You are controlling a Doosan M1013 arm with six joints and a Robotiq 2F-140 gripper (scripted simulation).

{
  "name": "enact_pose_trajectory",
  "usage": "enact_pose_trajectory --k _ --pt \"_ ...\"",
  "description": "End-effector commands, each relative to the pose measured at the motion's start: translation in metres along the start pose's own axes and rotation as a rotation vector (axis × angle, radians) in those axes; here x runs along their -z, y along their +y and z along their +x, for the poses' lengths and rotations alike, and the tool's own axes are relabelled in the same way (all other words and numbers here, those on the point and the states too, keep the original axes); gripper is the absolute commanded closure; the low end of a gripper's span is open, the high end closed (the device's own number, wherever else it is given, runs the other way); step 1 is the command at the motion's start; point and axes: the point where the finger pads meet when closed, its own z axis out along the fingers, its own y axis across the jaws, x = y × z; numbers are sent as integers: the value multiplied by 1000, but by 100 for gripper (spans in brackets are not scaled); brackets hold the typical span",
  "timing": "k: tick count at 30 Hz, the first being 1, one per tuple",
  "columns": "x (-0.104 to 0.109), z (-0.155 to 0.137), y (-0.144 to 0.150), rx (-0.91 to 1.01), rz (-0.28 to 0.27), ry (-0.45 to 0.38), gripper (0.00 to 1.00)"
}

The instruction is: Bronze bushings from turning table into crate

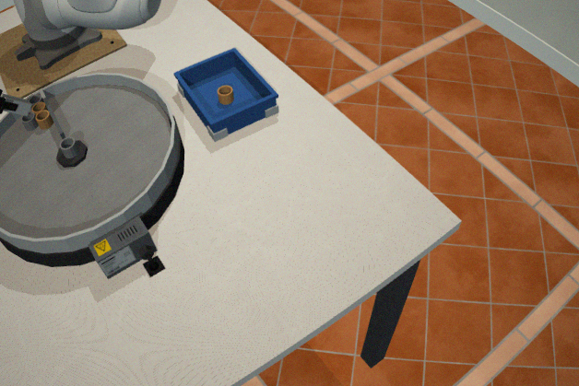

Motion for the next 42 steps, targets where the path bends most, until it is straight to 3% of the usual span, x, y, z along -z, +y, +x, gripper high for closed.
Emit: enact_pose_trajectory --k 1,42 --pt "-1 -1 0 0 0 0 94" --pt "-8 -7 0 0 0 0 94"
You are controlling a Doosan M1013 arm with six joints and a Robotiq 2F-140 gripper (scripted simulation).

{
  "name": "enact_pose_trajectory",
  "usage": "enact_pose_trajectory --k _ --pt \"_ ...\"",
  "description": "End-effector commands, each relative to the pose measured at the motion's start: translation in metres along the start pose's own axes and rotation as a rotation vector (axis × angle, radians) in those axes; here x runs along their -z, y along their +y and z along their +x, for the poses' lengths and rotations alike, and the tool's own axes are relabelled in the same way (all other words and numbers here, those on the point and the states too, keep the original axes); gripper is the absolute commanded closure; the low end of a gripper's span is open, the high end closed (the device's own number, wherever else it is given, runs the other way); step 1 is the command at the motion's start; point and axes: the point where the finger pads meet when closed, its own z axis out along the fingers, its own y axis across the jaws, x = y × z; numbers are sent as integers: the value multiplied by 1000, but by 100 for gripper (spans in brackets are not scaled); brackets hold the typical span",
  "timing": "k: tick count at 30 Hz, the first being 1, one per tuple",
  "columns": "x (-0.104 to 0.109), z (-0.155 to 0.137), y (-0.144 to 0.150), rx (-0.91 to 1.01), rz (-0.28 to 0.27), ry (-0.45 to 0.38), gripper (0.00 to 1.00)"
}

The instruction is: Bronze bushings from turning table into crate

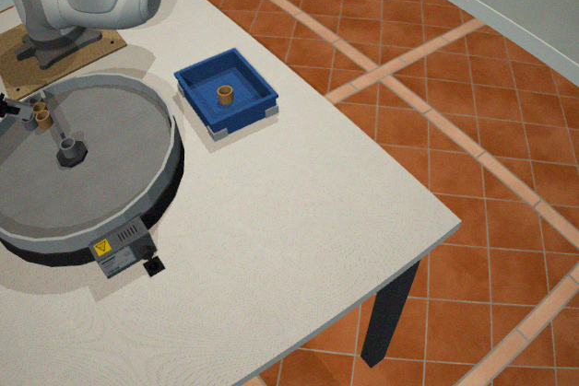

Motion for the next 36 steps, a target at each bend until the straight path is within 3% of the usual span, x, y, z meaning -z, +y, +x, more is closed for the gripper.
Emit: enact_pose_trajectory --k 1,4,5,36 --pt "0 0 0 0 0 0 94" --pt "0 0 0 0 0 0 94" --pt "0 0 0 0 0 0 100" --pt "0 0 0 0 0 0 100"
